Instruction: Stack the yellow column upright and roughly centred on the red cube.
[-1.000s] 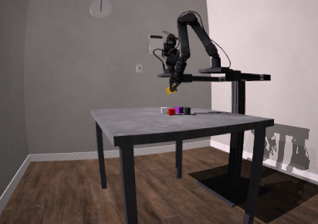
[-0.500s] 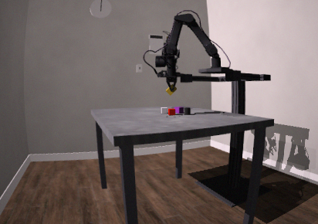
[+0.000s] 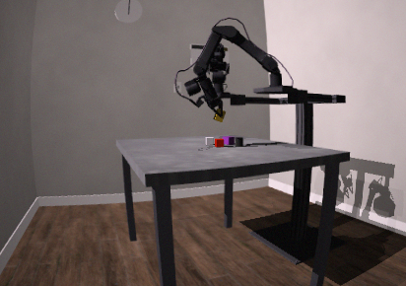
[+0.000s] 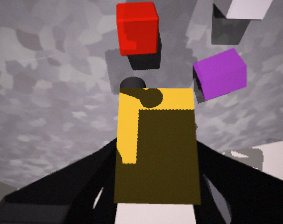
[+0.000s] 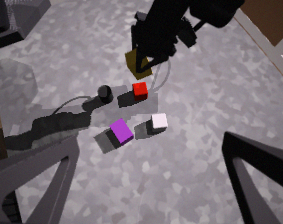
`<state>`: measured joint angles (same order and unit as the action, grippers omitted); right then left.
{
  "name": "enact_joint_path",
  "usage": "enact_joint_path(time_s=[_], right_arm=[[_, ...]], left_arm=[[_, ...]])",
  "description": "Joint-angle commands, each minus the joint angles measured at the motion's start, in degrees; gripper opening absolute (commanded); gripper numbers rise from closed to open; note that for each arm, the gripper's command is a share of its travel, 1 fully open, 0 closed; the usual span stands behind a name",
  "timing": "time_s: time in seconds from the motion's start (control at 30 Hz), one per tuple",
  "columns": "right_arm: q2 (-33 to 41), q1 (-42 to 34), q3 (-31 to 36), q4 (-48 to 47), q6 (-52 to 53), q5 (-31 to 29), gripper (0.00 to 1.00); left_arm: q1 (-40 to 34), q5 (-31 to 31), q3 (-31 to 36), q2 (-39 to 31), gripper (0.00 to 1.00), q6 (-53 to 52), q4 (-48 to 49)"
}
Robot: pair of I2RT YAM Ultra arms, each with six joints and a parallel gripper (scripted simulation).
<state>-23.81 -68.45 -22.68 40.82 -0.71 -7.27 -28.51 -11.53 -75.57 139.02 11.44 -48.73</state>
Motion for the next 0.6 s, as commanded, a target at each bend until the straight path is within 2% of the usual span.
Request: enact_joint_path(time_s=[0.0,0.07,0.13,0.23,0.4,0.57], right_arm=[[0.87,-0.3,-1.41,-0.15,0.15,-0.11,1.0],[0.87,-0.3,-1.41,-0.15,0.15,-0.11,1.0],[0.87,-0.3,-1.41,-0.15,0.15,-0.11,1.0],[0.87,-0.3,-1.41,-0.15,0.15,-0.11,1.0],[0.87,-0.3,-1.41,-0.15,0.15,-0.11,1.0],[0.87,-0.3,-1.41,-0.15,0.15,-0.11,1.0]], left_arm=[[0.87,-1.86,-7.31,3.95,0.35,2.93,-12.9],[1.19,-2.37,-11.51,6.85,0.35,3.6,-16.87],[1.19,-2.37,-11.51,6.85,0.35,3.6,-16.87],[1.75,-3.14,-18.56,11.98,0.35,4.35,-23.13],[2.29,-3.8,-25.88,17.24,0.35,4.98,-28.62],[2.36,-3.88,-29.37,19.81,0.35,4.87,-29.4]])
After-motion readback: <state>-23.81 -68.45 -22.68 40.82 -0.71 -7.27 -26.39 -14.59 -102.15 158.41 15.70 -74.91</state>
